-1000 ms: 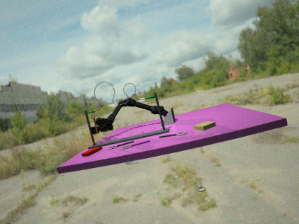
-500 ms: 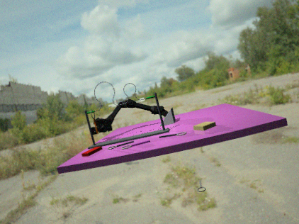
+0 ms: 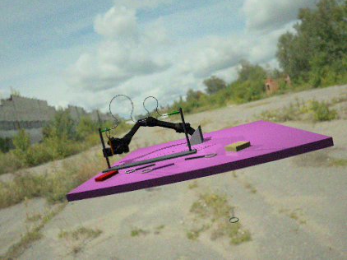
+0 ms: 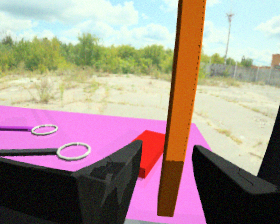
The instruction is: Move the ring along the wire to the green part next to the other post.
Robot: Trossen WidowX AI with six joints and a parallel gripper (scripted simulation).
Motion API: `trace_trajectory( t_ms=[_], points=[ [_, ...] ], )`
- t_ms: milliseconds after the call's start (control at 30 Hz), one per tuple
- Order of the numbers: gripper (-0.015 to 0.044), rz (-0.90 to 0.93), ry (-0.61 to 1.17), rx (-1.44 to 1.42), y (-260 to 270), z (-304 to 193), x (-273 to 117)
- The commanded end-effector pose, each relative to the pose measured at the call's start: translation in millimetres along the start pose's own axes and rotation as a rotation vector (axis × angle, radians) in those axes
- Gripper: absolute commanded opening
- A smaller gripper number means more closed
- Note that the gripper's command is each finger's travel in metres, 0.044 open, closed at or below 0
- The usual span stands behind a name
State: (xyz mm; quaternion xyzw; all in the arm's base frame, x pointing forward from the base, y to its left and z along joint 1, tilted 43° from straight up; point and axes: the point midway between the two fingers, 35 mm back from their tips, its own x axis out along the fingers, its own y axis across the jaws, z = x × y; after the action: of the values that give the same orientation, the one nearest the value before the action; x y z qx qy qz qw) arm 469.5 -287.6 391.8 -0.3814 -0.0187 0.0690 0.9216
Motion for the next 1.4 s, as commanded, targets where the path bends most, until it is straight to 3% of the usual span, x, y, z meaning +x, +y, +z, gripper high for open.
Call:
trace_trajectory(
  t_ms=[0, 867, 1267, 1367],
  points=[
    [0.0160, -0.002, 0.001, 0.003, 0.3, 0.6, 7.9],
    [0.0160, -0.003, 0.001, 0.003, 0.9, 0.8, 13.6],
    [-0.0150, 0.000, -0.003, -0.001, 1.2, 1.4, 13.3],
    [-0.0150, 0.000, -0.003, -0.001, 1.2, 1.4, 13.3]
  ],
)
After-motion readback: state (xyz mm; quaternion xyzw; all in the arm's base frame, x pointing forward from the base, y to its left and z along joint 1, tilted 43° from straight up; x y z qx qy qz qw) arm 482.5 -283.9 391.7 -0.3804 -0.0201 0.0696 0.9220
